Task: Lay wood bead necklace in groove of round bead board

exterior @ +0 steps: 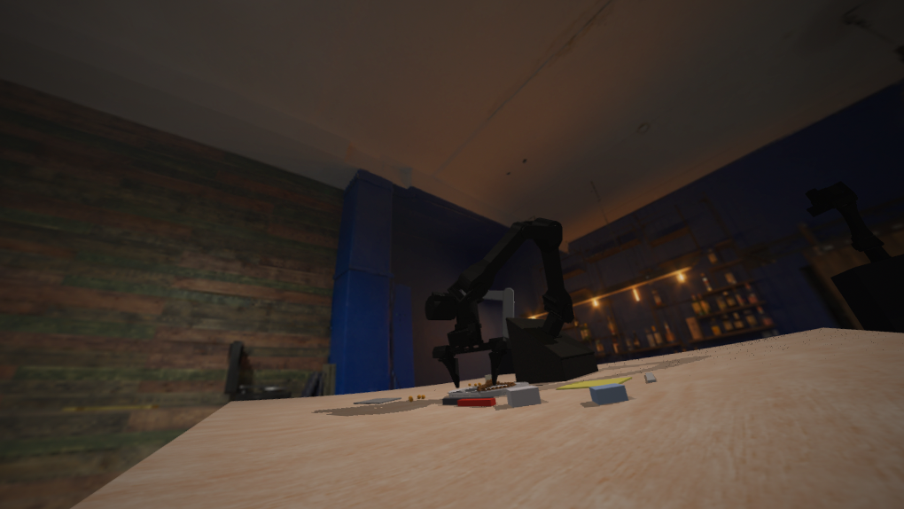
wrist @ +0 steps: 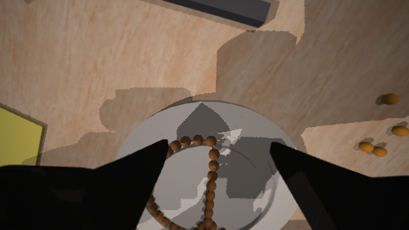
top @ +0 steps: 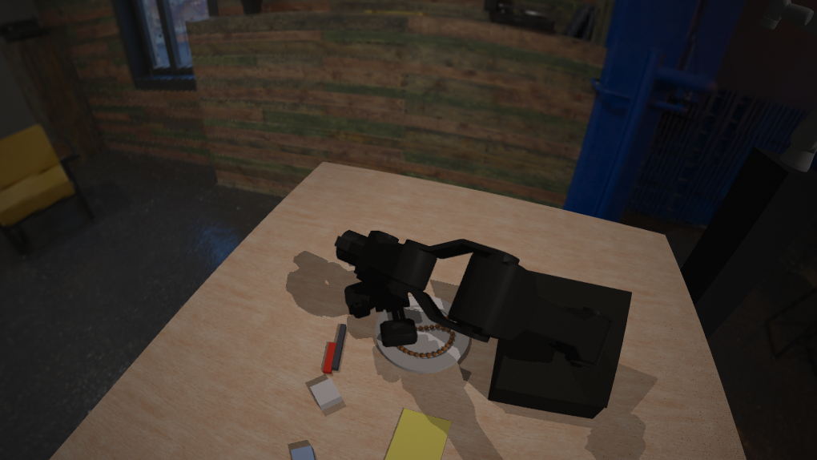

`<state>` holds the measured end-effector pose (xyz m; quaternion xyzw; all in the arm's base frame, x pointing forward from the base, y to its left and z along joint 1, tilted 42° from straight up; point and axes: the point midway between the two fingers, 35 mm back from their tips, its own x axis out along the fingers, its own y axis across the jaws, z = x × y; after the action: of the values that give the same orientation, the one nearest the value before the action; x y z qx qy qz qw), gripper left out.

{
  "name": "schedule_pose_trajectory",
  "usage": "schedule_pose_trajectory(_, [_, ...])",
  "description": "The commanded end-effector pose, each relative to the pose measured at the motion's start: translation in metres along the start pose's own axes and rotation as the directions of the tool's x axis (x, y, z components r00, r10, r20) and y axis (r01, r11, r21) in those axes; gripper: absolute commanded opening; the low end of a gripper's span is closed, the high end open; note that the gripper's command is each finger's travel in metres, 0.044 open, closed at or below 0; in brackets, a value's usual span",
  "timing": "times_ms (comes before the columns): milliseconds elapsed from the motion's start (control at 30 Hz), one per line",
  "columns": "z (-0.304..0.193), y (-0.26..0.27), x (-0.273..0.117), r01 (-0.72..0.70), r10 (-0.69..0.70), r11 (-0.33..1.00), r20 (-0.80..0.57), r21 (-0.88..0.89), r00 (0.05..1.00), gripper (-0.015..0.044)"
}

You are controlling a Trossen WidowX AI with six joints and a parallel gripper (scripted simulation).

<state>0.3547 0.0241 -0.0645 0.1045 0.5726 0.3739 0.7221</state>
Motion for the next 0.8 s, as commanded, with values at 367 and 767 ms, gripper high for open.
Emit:
schedule_pose_trajectory(367, [0.000,0.000,0.000,-0.002,0.002,1.000,0.000,-0.005,1.000,0.0440])
schedule_pose_trajectory(767, [-0.034,0.000,-0.012,0.005,-0.004,0.984,-0.003,0.179,1.000,0.0282])
